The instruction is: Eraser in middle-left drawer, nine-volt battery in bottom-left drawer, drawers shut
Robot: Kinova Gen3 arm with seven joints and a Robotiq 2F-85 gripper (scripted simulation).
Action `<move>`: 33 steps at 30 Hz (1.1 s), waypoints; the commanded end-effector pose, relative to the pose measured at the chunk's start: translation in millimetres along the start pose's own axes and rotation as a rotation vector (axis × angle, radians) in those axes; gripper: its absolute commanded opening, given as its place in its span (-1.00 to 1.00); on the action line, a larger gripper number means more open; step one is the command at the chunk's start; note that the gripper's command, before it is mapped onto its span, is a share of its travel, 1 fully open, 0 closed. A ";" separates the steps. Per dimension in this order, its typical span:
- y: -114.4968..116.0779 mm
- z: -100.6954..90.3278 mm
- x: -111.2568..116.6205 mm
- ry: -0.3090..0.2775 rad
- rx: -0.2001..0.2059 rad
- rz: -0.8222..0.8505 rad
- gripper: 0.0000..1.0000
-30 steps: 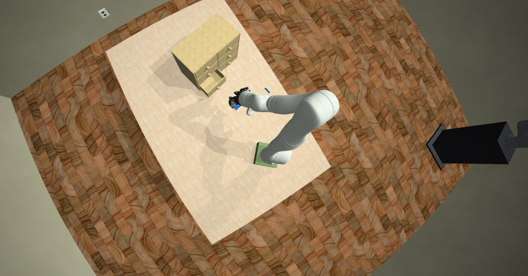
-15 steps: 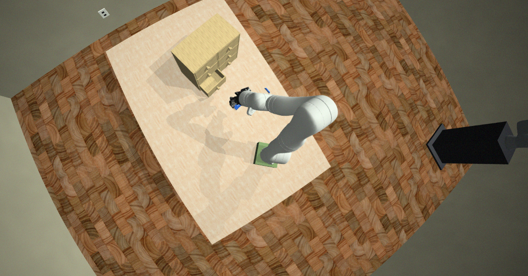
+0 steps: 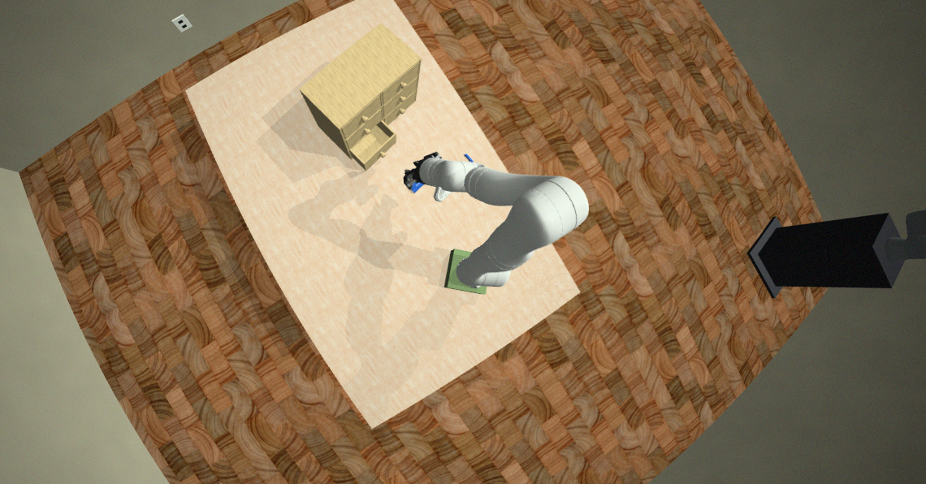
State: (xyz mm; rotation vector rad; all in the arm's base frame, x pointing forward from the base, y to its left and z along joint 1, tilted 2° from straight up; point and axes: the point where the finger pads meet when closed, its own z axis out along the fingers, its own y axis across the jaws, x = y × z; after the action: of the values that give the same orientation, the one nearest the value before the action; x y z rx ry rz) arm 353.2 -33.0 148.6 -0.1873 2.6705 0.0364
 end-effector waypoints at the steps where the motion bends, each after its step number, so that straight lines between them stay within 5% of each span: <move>1: 4.4 -2.0 -3.9 0.000 0.000 -0.017 -0.34; 33: 4.1 -20.3 0.4 0.089 0.006 -0.014 -0.34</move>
State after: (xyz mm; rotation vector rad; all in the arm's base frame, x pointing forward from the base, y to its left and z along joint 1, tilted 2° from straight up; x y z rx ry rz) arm 340.8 -31.8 162.8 -0.2004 2.7604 0.0213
